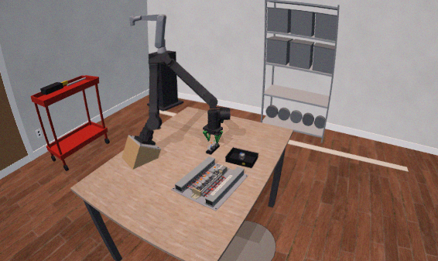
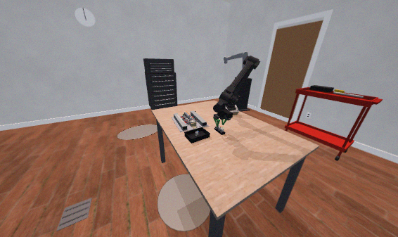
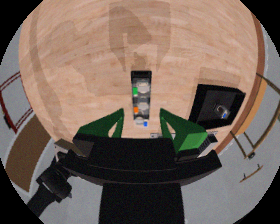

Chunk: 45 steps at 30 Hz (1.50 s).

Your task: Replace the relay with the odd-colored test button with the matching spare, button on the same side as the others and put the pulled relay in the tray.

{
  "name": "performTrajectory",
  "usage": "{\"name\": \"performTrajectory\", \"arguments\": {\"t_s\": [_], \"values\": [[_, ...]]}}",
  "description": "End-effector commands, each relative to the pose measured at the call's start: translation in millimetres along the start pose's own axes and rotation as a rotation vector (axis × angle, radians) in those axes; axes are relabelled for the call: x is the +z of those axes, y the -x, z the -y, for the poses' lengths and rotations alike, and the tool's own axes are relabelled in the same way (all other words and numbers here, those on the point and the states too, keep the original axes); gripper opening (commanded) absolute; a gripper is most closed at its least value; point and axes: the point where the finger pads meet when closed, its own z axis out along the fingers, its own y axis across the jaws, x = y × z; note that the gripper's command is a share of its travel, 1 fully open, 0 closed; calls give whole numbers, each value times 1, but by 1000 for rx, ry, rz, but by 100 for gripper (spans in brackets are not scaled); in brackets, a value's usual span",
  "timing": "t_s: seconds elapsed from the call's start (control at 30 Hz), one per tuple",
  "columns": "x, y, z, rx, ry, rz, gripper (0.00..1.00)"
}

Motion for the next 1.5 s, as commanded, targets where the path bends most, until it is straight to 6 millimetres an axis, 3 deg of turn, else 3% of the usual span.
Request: {"name": "performTrajectory", "arguments": {"t_s": [0.0, 1.47], "values": [[-3, 16, 12, -14, -25, 19, 59], [3, 7, 3, -6, -7, 8, 59]]}}
